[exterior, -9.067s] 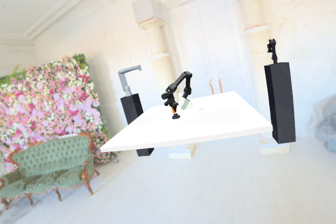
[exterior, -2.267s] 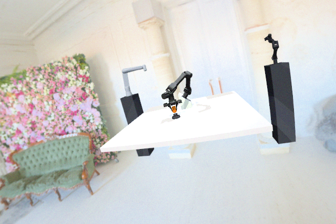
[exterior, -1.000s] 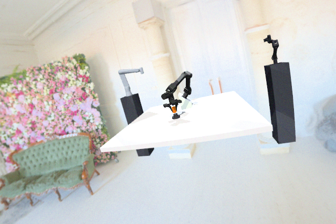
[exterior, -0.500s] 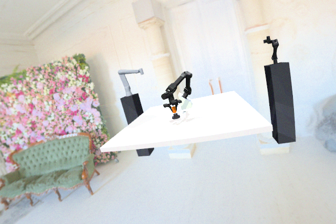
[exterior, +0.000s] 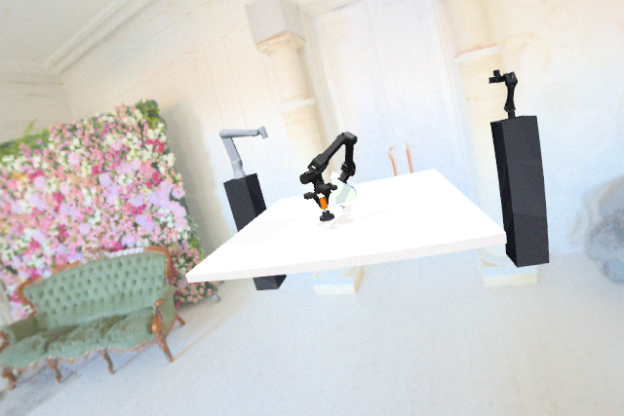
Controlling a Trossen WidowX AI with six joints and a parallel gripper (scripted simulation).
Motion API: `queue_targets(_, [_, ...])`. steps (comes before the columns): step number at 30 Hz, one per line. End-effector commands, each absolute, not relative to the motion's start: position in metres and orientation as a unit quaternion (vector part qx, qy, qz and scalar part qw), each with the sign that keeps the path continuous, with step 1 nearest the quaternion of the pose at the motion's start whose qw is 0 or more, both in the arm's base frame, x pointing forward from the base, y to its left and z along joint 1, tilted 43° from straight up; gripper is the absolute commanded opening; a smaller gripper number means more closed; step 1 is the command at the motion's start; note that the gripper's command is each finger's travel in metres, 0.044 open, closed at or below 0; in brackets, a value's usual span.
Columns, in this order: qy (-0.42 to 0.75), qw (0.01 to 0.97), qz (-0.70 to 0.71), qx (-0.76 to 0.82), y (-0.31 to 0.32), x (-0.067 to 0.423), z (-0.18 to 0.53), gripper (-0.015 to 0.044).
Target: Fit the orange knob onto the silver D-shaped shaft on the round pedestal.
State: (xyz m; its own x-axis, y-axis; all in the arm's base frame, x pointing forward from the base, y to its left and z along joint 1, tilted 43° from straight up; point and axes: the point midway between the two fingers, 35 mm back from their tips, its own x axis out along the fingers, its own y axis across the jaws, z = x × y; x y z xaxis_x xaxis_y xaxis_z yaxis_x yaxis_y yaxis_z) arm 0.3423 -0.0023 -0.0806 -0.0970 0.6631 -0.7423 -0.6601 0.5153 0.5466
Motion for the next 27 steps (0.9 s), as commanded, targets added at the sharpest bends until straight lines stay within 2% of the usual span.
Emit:
queue_targets(1, [0.549, 0.674, 0.495, -0.003, -0.002, 0.3398, -0.0795, 0.0])
queue_targets(22, [0.549, 0.674, 0.495, -0.003, -0.003, 0.3428, -0.0794, 0.0])
queue_targets(27, [0.517, 0.672, 0.528, -0.046, -0.0036, 0.3434, -0.0787, 0.0])
